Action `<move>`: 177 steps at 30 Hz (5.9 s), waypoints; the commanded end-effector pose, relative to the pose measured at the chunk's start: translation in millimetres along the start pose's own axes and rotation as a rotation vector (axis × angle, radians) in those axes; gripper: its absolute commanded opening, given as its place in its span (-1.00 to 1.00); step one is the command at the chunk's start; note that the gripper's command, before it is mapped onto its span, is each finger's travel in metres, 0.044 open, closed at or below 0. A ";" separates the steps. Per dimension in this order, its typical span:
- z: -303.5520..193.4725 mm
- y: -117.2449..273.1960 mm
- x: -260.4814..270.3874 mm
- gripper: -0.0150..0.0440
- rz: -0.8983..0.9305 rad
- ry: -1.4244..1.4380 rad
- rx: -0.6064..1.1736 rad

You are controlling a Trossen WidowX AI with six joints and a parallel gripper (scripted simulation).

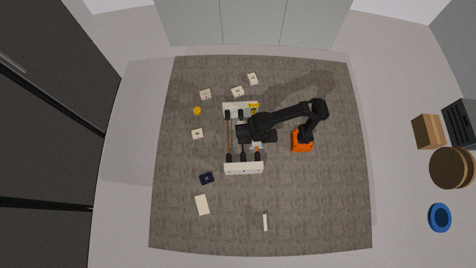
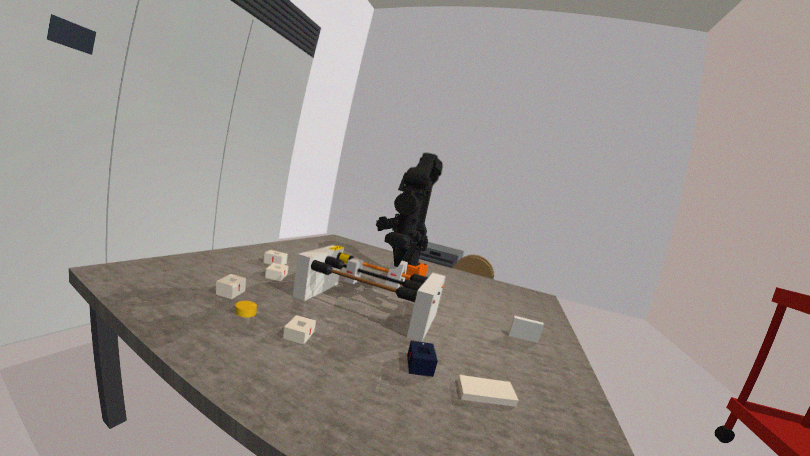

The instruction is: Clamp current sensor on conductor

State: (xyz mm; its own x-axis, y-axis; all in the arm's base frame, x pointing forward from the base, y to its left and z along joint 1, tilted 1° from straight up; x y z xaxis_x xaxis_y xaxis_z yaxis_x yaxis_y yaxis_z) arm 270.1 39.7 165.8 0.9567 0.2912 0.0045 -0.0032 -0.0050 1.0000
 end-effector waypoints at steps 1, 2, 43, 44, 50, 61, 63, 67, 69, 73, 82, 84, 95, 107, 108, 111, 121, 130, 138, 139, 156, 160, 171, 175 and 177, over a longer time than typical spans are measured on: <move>0.0 0.6 0.1 -0.49 0.001 0.000 0.000; 0.0 0.6 0.1 -0.49 0.001 0.000 0.000; 0.0 0.6 0.1 -0.05 0.001 0.000 0.000; 0.0 0.6 0.1 0.04 0.001 0.000 0.000; 0.0 0.6 0.1 0.58 0.001 0.000 0.000; 0.0 0.6 0.1 1.00 0.001 0.000 0.000; 0.2 -1.0 0.8 1.00 -0.006 0.000 0.001; 2.4 -32.9 12.0 1.00 -0.128 -0.003 0.033; 2.8 -39.8 13.8 1.00 -0.154 -0.004 0.040; 2.8 -41.4 13.6 1.00 -0.154 -0.004 0.040; 2.3 -54.7 12.0 1.00 -0.154 -0.004 0.040; 2.2 -57.8 11.5 1.00 -0.154 -0.004 0.040; 1.7 -69.6 9.3 1.00 -0.154 -0.004 0.040; 2.6 -66.5 11.7 0.77 -0.146 -0.005 0.032; 2.6 -66.5 11.7 0.75 -0.146 -0.005 0.032; 2.6 -66.5 11.7 0.68 -0.146 -0.005 0.032; 2.6 -66.5 11.7 0.39 -0.146 -0.005 0.032; 2.6 -66.5 11.7 -0.41 -0.146 -0.005 0.032; 2.6 -66.5 11.7 -0.49 -0.146 -0.005 0.032; 2.6 -66.5 11.7 -0.49 -0.146 -0.005 0.032; 2.6 -66.5 11.7 -0.49 -0.146 -0.005 0.032; 2.6 -66.5 11.7 -0.49 -0.146 -0.005 0.032; 2.6 -66.5 11.7 -0.49 -0.146 -0.005 0.032; 2.6 -66.5 11.7 -0.49 -0.146 -0.005 0.032; 2.6 -66.5 11.7 -0.49 -0.146 -0.005 0.032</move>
State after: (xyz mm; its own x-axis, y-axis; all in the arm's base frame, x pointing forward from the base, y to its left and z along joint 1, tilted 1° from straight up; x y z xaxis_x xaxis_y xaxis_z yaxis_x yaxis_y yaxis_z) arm 282.2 41.0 99.3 0.9478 0.2858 -0.1413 0.1457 0.0061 0.9893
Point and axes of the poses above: the point midway between the two fingers, 35 mm back from their tips, its own y axis back along the fingers, its own x axis across the jaws, z = x × y, the point moved 8 cm from there along y, back along the fingers, and after that the axes turned 13 degrees about y, right-handed, at the moved point
